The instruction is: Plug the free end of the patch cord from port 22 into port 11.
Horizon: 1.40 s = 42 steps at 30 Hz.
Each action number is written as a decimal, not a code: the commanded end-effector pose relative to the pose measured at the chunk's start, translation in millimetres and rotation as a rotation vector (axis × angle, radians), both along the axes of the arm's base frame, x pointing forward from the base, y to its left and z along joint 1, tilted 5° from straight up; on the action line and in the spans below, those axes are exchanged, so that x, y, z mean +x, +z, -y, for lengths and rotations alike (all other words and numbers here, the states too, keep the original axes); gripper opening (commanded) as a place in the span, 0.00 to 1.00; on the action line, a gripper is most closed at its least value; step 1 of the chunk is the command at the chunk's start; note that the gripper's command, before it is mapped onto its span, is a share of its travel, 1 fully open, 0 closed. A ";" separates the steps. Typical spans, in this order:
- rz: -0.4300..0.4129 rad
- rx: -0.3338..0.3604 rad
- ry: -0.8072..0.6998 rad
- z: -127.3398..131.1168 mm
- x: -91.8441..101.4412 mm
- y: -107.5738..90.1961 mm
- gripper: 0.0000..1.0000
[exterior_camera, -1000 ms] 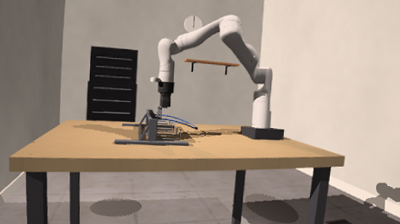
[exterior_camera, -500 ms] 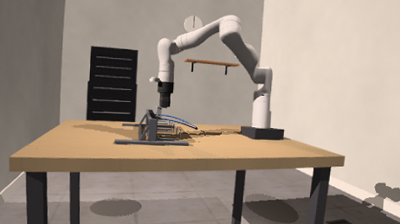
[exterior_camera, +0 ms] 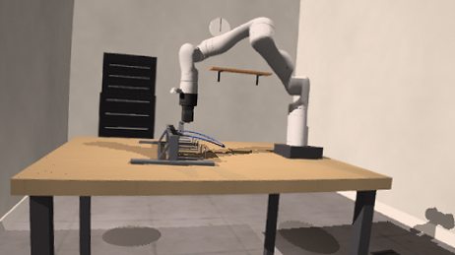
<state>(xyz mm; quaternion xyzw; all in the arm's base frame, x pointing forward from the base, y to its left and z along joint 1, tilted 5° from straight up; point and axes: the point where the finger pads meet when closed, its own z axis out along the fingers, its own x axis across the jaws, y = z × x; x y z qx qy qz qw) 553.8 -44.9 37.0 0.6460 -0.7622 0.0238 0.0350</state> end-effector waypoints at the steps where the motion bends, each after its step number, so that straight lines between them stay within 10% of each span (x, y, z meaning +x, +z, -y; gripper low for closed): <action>1: 0.002 0.000 0.000 0.1 0.7 1.1 0.00; 42: 0.003 0.000 0.000 0.8 4.7 1.2 0.00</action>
